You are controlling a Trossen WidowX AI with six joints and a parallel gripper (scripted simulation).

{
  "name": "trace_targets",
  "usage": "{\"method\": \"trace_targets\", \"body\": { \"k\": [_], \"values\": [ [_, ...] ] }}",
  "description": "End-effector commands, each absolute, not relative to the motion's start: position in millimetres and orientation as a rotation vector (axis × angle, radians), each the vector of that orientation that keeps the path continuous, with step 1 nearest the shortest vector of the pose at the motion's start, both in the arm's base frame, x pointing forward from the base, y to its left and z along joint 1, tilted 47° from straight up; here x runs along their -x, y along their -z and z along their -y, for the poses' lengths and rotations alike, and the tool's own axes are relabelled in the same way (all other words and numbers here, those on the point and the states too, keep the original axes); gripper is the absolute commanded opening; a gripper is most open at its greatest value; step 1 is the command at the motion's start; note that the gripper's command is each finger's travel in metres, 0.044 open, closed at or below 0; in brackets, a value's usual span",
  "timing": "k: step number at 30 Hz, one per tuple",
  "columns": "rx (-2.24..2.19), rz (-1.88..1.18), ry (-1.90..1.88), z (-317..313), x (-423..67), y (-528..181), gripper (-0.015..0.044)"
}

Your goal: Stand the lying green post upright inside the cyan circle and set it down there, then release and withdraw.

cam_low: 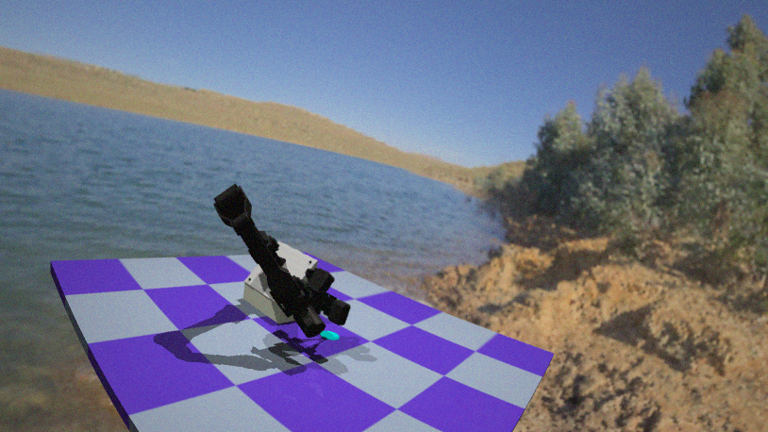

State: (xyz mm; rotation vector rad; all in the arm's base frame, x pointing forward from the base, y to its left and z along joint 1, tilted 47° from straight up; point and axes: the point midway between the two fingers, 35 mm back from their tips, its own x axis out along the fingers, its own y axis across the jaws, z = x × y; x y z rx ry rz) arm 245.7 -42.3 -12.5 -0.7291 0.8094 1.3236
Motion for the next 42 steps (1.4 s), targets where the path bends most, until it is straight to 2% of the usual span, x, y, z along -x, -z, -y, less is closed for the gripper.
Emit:
{"method": "trace_targets", "body": {
  "k": [1,27,41,42],
  "values": [
    [0.732,-0.810,-1.325,59.8,-243.7,29.3,0.0023],
    [0.722,-0.813,-1.324,76.9,-240.5,53.1,0.0023],
    [0.722,-0.813,-1.324,76.9,-240.5,53.1,0.0390],
    [0.722,-0.813,-1.324,76.9,-240.5,53.1,0.0400]
  ]
}}
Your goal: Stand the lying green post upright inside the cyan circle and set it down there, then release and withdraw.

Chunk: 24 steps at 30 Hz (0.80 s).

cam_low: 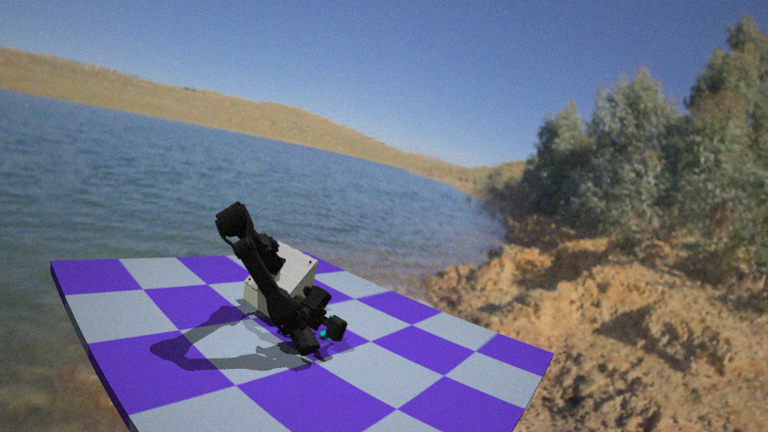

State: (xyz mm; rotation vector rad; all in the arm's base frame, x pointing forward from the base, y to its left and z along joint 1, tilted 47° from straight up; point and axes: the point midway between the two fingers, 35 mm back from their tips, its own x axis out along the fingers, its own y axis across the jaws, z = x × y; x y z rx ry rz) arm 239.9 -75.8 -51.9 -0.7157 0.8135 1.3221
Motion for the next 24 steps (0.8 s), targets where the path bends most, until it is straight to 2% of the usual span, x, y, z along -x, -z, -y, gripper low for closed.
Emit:
{"method": "trace_targets", "body": {
  "k": [1,13,20,24],
  "values": [
    [0.722,-0.813,-1.324,76.1,-240.8,52.2,0.0400],
    [0.730,-0.806,-1.325,20.0,-247.6,-7.0,0.0400],
    [0.730,-0.805,-1.326,16.5,-247.2,-10.2,0.0400],
    [0.734,-1.018,-1.372,6.8,-240.5,-0.3,0.0400]
  ]
}}
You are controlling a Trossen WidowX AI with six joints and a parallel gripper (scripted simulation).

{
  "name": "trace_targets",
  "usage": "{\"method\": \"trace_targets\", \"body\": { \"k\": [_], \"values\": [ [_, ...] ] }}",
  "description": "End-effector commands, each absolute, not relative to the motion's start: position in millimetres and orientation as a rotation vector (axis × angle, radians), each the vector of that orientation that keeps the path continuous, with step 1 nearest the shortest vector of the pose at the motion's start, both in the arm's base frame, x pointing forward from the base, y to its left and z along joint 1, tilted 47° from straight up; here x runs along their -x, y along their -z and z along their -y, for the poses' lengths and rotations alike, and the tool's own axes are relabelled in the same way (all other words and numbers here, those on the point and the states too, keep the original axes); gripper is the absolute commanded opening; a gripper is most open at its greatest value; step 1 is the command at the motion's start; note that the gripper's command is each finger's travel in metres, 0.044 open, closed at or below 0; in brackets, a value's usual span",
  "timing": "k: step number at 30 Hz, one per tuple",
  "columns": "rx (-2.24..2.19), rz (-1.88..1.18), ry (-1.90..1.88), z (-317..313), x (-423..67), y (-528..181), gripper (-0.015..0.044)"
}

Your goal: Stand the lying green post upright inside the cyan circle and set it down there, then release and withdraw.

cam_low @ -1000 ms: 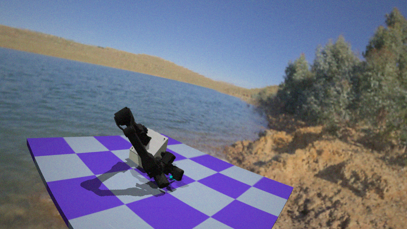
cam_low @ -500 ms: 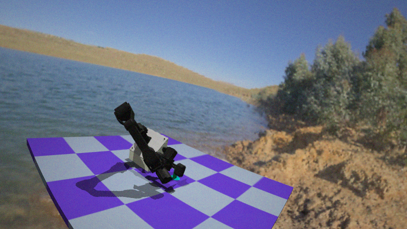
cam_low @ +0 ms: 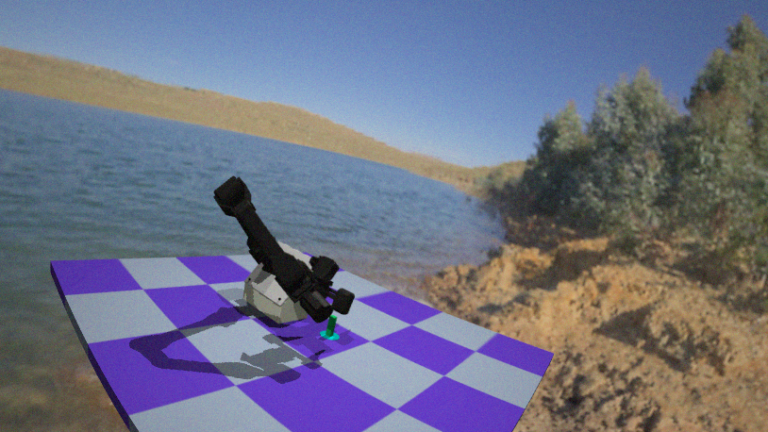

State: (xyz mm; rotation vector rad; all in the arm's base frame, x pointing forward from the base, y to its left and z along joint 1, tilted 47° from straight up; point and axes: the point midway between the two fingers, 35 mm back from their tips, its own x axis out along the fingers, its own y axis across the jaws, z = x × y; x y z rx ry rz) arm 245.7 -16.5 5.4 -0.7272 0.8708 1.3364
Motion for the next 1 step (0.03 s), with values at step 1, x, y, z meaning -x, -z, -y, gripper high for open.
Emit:
{"method": "trace_targets", "body": {
  "k": [1],
  "values": [
    [0.745,-1.104,-1.380,3.7,-237.9,2.8,0.0400]
  ]
}}
